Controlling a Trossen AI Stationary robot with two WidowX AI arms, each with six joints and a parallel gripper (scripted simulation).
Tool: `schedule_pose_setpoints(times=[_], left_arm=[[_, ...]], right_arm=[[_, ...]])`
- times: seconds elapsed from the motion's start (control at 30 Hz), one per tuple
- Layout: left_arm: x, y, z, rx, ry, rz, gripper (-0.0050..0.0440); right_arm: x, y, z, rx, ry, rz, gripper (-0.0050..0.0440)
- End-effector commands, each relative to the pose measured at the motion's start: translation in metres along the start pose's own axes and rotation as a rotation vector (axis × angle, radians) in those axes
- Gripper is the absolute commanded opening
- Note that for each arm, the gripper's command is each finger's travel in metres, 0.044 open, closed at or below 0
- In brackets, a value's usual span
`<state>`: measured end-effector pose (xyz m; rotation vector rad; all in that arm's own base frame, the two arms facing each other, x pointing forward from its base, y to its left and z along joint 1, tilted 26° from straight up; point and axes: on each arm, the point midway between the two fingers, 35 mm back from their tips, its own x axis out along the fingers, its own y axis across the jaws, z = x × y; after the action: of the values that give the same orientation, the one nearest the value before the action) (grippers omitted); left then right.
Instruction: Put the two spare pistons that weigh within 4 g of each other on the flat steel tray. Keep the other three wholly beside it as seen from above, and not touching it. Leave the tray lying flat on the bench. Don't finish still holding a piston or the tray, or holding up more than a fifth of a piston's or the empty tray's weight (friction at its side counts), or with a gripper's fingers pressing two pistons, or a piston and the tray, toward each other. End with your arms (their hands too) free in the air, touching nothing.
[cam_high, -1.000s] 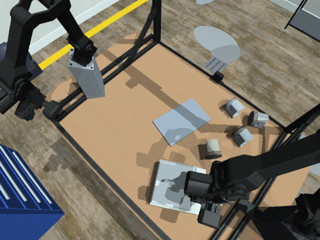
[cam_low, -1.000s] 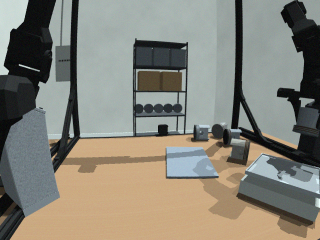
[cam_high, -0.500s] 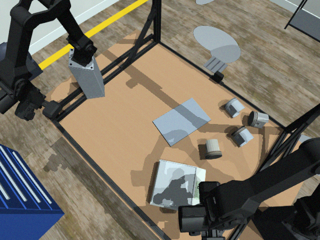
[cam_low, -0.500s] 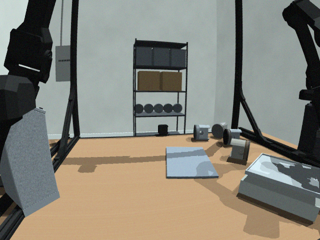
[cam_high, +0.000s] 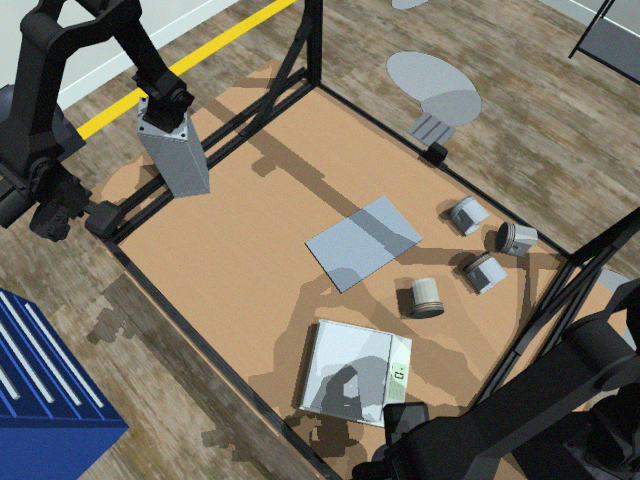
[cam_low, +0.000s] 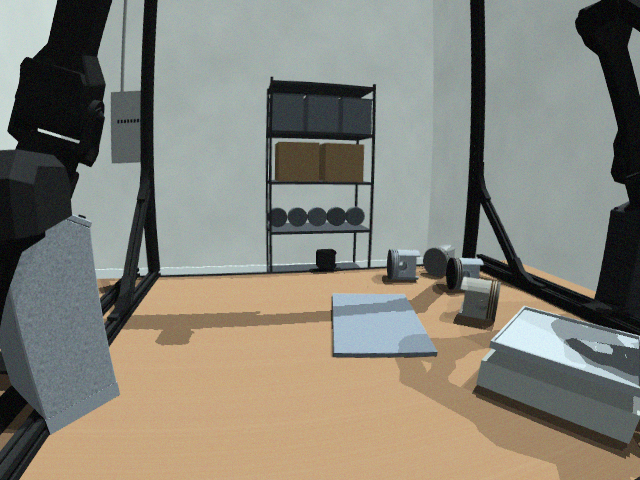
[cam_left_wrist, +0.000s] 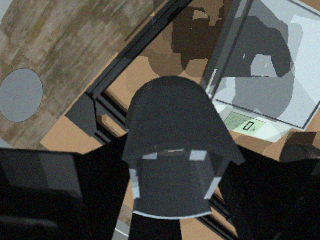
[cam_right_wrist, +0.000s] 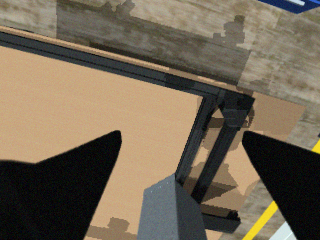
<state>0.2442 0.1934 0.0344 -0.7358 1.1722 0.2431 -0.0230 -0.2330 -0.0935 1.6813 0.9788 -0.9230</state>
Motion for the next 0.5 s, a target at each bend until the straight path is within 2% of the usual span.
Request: schedule_pose_setpoints(times=[0.0, 0.47], left_arm=[[-0.0014, 0.0029, 0.0043, 0.069, 0.007, 0.007, 0.0158], [-0.0014, 0.0029, 0.0043, 0.38, 0.067, 0.049, 0.0158]], right_arm=[[0.0001, 0.0003, -0.0003, -0.001, 0.001, 0.002, 0.044], [0.0001, 0.0003, -0.0003, -0.001, 0.001, 0.002, 0.044]])
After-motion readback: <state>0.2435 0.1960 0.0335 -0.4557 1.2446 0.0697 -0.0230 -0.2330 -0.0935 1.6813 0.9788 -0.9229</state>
